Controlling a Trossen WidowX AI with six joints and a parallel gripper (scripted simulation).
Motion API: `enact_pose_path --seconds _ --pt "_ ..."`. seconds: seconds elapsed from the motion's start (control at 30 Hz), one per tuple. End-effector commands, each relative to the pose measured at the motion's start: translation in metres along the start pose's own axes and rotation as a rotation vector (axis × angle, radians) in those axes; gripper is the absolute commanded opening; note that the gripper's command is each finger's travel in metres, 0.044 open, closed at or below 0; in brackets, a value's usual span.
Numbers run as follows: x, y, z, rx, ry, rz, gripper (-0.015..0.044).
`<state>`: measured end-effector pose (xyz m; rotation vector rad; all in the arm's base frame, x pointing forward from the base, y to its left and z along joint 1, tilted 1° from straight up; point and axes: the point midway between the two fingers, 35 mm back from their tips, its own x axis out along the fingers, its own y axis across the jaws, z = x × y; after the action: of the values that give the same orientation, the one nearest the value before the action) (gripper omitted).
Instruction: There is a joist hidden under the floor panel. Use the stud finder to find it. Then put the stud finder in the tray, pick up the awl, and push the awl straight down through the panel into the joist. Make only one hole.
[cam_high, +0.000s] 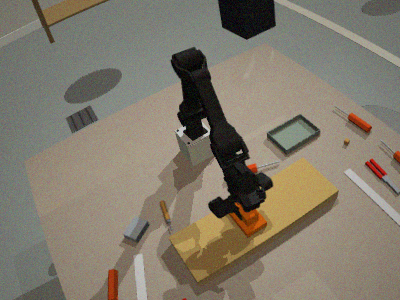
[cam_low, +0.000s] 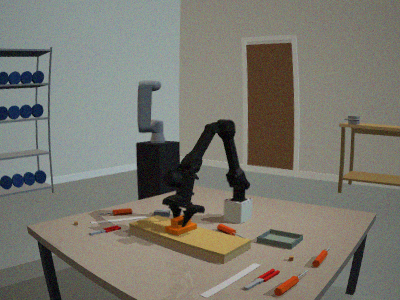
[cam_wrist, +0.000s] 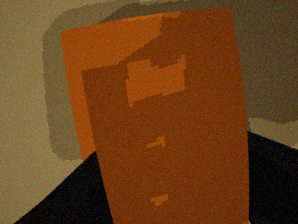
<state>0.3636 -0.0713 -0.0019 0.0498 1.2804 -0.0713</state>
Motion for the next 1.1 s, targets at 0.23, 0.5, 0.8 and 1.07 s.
enact_pose_path --seconds 0.23,0.5,0.8,1.07 --pt "0.0 0.04 -0.002 0.001 0.002 0.004 0.0" --pt "0.0 0.067 -0.002 0.001 0.002 0.006 0.0" --pt "0.0 0.098 -0.002 0.002 0.002 0.008 0.0" --pt "-0.001 0.125 -0.002 0.003 0.002 0.01 0.0"
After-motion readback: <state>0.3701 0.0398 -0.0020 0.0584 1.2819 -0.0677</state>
